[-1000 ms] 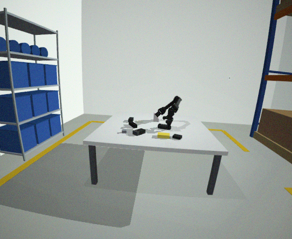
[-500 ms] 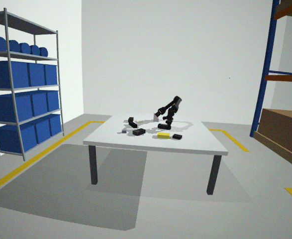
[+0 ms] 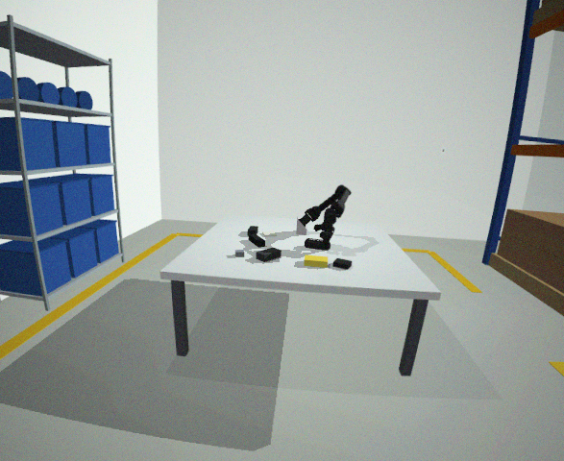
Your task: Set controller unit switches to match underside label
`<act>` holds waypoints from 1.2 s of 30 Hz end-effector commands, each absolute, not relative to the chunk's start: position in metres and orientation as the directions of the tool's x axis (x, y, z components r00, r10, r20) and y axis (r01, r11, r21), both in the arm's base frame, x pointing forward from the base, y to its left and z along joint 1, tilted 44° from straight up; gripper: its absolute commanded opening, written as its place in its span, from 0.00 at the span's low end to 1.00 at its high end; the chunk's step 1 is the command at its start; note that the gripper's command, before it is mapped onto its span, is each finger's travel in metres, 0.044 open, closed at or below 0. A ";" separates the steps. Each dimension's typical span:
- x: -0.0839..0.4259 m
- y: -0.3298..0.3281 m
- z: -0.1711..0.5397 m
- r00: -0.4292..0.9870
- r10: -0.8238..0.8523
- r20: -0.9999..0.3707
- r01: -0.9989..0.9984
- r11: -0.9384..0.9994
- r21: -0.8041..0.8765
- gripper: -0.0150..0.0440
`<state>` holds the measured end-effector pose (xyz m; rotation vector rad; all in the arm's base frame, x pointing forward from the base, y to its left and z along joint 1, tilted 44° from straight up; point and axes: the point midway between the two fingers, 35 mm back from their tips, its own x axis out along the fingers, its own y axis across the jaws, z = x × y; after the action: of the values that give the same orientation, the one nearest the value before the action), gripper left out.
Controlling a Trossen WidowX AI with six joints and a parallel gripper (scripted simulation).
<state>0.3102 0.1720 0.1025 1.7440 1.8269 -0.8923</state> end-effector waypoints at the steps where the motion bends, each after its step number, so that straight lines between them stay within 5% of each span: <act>1: 0.311 0.169 0.104 -0.087 0.694 -0.715 0.990 -0.018 -0.138 0.82; 36: 0.313 0.145 0.115 -0.088 0.692 -0.716 0.990 -0.018 -0.138 0.82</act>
<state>0.3106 0.1501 0.1127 1.7416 1.8306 -0.8976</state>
